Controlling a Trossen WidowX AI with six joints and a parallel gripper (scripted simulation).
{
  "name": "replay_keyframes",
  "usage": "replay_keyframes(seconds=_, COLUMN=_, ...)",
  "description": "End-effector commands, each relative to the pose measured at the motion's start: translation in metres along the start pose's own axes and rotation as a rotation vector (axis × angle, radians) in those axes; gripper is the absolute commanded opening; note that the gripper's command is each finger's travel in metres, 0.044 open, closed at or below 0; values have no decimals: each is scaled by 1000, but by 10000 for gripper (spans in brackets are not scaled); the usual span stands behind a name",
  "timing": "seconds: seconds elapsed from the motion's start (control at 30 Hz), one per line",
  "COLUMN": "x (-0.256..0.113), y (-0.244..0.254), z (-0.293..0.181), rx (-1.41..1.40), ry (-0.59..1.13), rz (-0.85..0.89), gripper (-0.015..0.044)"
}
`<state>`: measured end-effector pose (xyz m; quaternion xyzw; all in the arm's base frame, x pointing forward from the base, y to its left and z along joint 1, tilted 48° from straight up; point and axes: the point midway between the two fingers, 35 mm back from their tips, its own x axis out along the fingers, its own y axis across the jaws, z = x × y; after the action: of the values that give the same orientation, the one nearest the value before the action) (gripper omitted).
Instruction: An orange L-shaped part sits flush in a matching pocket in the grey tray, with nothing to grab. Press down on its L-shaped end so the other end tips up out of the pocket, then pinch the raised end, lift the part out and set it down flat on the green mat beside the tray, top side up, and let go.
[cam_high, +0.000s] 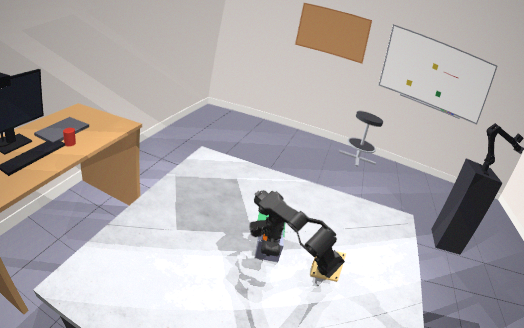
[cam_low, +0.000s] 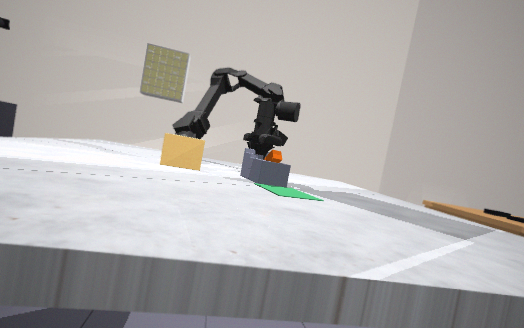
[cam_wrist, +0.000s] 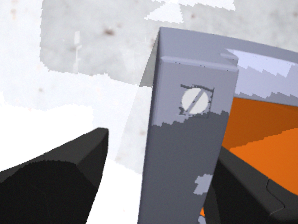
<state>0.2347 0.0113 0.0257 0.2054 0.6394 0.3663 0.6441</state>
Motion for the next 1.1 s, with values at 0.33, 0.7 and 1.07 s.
replay_keyframes(seconds=0.33, x=-71, y=-4, z=5, rx=-10, ry=-3, rz=-20, gripper=180)
replay_keyframes(seconds=0.7, x=-103, y=-5, z=3, rx=-14, ry=-27, rz=-37, gripper=180)
replay_keyframes(seconds=1.07, x=-103, y=-5, z=3, rx=-14, ry=-27, rz=-37, gripper=180)
